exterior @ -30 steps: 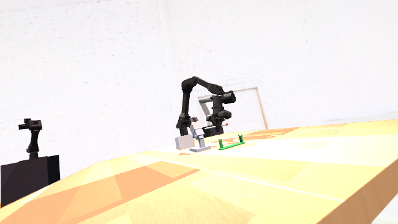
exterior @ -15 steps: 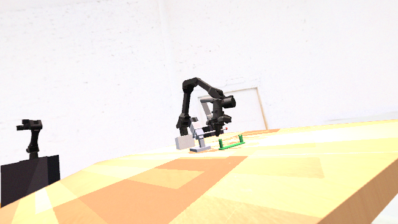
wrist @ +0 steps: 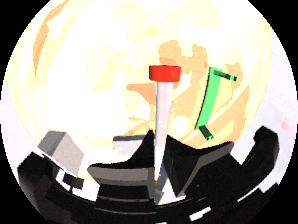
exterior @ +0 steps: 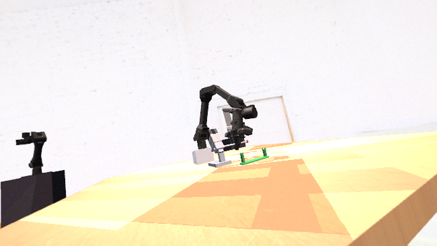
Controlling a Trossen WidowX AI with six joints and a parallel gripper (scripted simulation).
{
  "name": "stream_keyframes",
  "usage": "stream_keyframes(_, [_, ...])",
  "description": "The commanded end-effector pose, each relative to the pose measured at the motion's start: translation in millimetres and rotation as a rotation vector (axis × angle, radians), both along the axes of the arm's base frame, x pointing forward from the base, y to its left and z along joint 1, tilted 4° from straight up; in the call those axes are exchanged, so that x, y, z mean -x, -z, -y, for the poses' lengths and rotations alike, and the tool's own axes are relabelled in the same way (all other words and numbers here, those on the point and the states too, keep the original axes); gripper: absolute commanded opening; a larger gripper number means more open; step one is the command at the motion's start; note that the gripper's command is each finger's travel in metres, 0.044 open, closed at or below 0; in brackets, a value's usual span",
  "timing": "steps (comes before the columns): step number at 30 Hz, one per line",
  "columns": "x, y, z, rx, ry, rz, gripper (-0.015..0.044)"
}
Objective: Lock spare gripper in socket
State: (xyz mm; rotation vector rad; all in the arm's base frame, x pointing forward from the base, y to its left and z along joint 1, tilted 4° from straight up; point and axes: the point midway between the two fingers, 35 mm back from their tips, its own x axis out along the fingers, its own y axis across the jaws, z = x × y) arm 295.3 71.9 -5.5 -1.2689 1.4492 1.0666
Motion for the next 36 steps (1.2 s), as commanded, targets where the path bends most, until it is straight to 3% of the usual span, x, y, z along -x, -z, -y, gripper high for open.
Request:
stream_keyframes(1, [0, 0, 4, 0.0, -0.002, 0.001, 0.0])
stream_keyframes(36, [4, 0, 25, -0.003, -0.003, -0.015, 0.0])
